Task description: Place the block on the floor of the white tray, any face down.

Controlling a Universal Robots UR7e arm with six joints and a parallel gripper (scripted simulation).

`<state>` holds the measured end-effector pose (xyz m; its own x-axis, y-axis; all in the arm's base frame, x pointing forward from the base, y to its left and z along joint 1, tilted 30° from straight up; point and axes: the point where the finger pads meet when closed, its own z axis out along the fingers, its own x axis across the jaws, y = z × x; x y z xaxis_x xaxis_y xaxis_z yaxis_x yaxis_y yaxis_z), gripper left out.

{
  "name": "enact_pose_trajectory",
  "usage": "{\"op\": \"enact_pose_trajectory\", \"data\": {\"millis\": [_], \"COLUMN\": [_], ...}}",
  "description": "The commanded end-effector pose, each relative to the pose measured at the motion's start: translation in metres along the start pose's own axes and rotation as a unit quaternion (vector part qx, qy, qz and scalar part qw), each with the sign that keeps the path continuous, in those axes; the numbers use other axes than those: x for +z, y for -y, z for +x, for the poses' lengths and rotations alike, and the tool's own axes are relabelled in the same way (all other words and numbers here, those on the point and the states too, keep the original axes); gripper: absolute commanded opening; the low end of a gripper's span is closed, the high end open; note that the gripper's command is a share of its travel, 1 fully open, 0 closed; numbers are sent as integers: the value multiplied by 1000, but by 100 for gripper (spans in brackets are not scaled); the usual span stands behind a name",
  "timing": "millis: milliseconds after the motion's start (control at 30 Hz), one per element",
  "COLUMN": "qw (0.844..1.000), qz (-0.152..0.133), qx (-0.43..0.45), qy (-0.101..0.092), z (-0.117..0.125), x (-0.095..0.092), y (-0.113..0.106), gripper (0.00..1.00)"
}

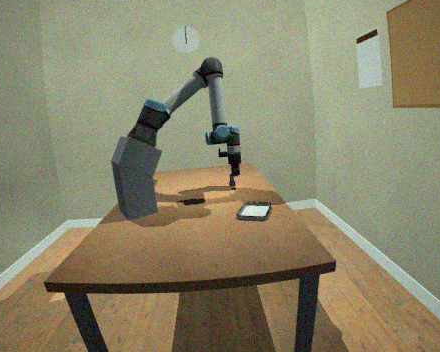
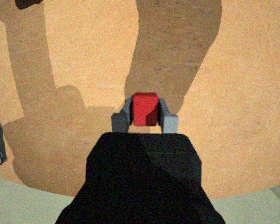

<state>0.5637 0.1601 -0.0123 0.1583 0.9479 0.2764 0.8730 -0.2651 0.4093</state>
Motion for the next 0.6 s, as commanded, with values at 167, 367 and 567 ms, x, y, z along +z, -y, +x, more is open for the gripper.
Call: {"op": "enact_pose_trajectory", "data": {"millis": [167, 367, 567], "qw": [1000, 1000, 1000], "qz": [-1, -1, -1], "qx": [0, 0, 0], "qy": [0, 0, 0], "z": [0, 0, 0], "x": [-25, -31, -34], "y": [-1, -1, -1], "gripper": [0, 0, 0]}}
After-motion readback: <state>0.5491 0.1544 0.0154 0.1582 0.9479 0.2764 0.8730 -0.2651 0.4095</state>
